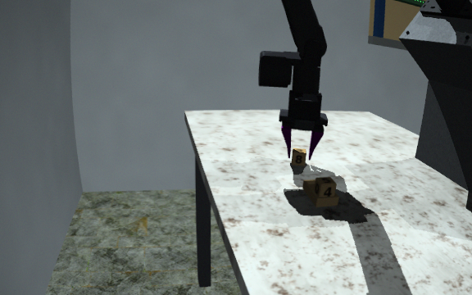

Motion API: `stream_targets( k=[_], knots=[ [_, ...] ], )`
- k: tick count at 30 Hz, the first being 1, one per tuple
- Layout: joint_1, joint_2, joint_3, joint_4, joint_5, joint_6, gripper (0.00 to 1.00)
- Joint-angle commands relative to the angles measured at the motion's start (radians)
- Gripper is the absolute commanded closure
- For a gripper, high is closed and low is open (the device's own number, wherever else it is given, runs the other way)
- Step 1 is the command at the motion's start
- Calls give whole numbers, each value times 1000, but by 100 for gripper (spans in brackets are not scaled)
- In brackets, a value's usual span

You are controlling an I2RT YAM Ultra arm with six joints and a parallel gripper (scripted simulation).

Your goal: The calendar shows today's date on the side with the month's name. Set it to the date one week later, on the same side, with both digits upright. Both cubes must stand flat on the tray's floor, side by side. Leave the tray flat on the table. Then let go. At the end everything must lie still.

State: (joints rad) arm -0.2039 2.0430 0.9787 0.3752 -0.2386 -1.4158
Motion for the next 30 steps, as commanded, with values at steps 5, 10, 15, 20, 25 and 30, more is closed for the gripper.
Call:
stream_targets(
  k=[5,10,15,20,25,30],
  knots=[
    [3,23,24,13,3,6,55],
    [4,32,30,15,4,7,55],
    [4,32,30,15,4,7,55],
    [4,32,30,15,4,7,55],
    [4,32,30,15,4,7,55],
    [4,32,30,15,4,7,55]
  ],
)
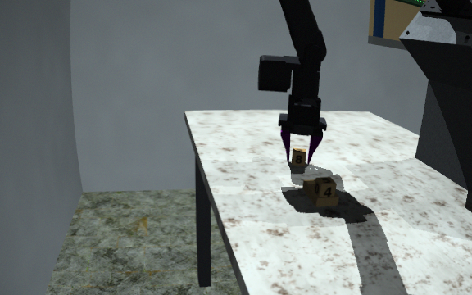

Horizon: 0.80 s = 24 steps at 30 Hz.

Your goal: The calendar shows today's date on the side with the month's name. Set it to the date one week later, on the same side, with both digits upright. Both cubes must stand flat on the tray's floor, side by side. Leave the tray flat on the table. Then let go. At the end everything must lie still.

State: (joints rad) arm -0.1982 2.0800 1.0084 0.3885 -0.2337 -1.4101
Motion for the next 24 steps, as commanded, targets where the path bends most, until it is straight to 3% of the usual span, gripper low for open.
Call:
stream_targets(
  k=[1,15,16,24],
  knots=[
    [-1,-5,1,2,-1,1,55],
    [-1,-5,1,2,-1,1,55],
    [-1,-5,1,2,-1,1,74],
    [-1,-5,1,2,-1,1,74]
  ],
)
